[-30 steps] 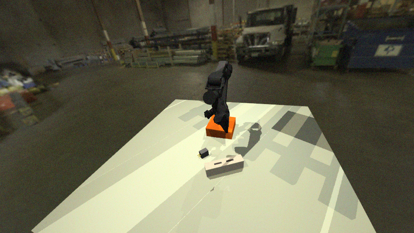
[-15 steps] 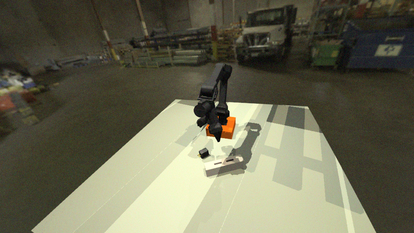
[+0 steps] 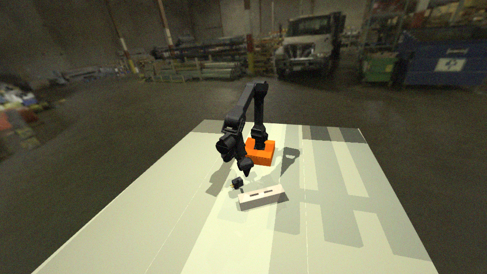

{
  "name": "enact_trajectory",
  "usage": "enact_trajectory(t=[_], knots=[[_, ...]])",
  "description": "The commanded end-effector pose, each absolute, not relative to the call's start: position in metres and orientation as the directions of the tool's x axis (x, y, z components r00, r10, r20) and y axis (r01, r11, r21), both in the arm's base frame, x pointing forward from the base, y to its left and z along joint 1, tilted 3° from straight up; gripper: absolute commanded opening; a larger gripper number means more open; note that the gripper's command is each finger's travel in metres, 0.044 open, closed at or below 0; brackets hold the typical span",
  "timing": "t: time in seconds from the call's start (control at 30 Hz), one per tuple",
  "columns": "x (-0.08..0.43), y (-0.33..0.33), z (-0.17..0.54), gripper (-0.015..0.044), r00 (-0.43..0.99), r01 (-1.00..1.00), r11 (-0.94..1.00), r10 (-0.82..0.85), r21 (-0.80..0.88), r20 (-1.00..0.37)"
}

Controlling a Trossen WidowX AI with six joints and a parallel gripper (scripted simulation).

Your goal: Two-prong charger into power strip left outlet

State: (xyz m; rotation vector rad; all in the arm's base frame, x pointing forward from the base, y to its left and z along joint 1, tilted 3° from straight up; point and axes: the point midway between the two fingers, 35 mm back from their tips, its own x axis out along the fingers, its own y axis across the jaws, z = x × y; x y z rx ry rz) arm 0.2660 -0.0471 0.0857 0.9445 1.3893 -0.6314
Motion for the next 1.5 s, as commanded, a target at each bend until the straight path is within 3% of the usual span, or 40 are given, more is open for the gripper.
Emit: enact_trajectory(t=[0.0,0.37,1.47], knots=[[0.266,-0.057,0.073,0.0440,0.078,0.812,0.566,0.133,0.140,-0.988],[0.267,-0.080,0.048,0.0440,-0.003,0.713,0.698,0.091,0.062,-0.996],[0.269,-0.080,0.004,0.0440,-0.004,0.712,0.700,0.091,0.061,-0.996]])
